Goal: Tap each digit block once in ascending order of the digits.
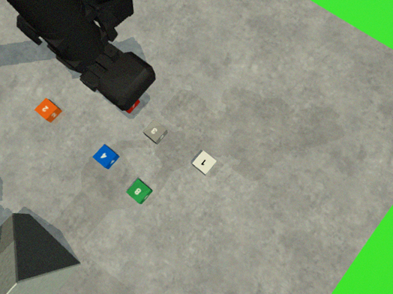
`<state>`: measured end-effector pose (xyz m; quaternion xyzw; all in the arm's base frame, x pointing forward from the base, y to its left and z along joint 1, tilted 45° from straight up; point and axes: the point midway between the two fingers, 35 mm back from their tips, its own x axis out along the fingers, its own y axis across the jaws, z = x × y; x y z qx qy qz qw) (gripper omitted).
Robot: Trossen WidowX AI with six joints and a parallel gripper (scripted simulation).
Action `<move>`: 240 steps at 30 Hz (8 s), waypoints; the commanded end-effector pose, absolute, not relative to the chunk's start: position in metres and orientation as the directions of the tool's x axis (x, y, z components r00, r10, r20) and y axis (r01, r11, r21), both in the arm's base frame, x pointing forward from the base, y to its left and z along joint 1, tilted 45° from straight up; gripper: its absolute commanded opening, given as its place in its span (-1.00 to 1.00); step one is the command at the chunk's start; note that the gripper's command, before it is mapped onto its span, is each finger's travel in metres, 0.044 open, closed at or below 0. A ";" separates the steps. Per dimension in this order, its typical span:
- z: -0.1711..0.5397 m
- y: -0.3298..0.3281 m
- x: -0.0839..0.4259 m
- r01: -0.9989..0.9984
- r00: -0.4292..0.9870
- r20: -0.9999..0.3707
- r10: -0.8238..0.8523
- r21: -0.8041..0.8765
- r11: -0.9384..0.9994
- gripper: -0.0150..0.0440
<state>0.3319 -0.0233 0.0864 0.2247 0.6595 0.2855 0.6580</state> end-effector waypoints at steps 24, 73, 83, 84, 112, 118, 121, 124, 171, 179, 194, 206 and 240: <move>0.109 0.138 0.219 -0.067 -0.049 -0.708 0.704 0.706 0.705 -0.42; 0.166 0.081 0.223 -0.066 -0.050 -0.711 0.702 0.703 0.708 -0.42; 0.138 0.052 0.262 -0.070 -0.045 -0.715 0.698 0.699 0.711 -0.42; 0.130 0.043 0.271 -0.072 -0.044 -0.715 0.698 0.699 0.711 -0.42; -0.028 0.006 0.323 -0.071 -0.045 -0.714 0.699 0.700 0.711 -0.42; -0.033 0.011 0.323 -0.071 -0.045 -0.714 0.699 0.700 0.711 -0.42; -0.036 0.014 0.323 -0.071 -0.045 -0.714 0.699 0.700 0.711 -0.42; -0.040 0.018 0.323 -0.071 -0.045 -0.714 0.699 0.700 0.711 -0.42; 0.062 -0.023 0.236 -0.066 -0.049 -0.715 0.698 0.699 0.712 -0.42; 0.032 0.005 0.237 -0.065 -0.048 -0.717 0.696 0.697 0.714 -0.42; -0.002 0.040 0.232 -0.067 -0.048 -0.713 0.699 0.701 0.710 -0.42; -0.015 0.053 0.230 -0.067 -0.049 -0.712 0.700 0.702 0.709 -0.42; 0.089 -0.001 0.278 -0.064 -0.045 -0.725 0.687 0.688 0.722 -0.42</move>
